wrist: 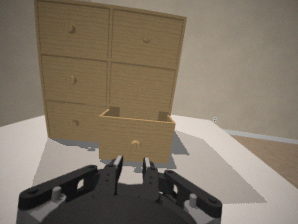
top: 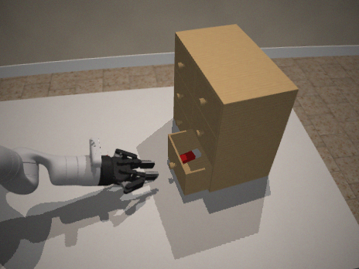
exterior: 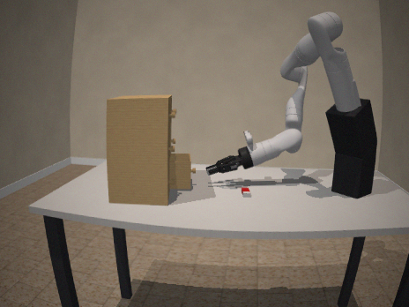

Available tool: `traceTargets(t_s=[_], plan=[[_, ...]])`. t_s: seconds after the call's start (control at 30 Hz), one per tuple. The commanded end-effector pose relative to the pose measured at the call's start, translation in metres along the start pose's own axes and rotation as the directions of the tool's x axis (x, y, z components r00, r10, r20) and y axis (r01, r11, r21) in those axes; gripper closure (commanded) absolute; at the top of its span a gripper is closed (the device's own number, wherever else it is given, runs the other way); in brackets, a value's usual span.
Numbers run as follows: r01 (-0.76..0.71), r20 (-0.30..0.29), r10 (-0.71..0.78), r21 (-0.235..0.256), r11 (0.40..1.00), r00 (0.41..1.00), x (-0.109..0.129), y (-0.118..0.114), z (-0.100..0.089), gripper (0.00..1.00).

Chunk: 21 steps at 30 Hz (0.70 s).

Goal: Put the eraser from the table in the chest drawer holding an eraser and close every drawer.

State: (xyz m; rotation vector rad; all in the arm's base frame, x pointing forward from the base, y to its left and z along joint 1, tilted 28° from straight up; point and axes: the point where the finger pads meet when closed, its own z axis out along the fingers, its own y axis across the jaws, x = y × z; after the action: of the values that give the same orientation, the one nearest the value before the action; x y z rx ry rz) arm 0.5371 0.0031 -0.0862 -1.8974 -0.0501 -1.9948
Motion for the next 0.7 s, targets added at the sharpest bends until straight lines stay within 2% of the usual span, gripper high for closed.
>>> traceTargets(t_s=[0.0, 0.17, 0.4, 0.47, 0.67], plan=[[0.001, -0.002, -0.001, -0.002, 1.000, 1.000, 0.002, 0.001, -0.001, 0.67], [0.001, -0.002, -0.001, -0.002, 1.000, 1.000, 0.014, 0.001, -0.016, 0.67], [0.001, -0.002, -0.001, -0.002, 1.000, 1.000, 0.047, 0.001, -0.057, 0.67], [0.001, -0.002, -0.001, -0.002, 1.000, 1.000, 0.047, 0.001, -0.057, 0.67], [0.001, -0.002, -0.001, -0.002, 1.000, 1.000, 0.061, 0.001, -0.075, 0.67]])
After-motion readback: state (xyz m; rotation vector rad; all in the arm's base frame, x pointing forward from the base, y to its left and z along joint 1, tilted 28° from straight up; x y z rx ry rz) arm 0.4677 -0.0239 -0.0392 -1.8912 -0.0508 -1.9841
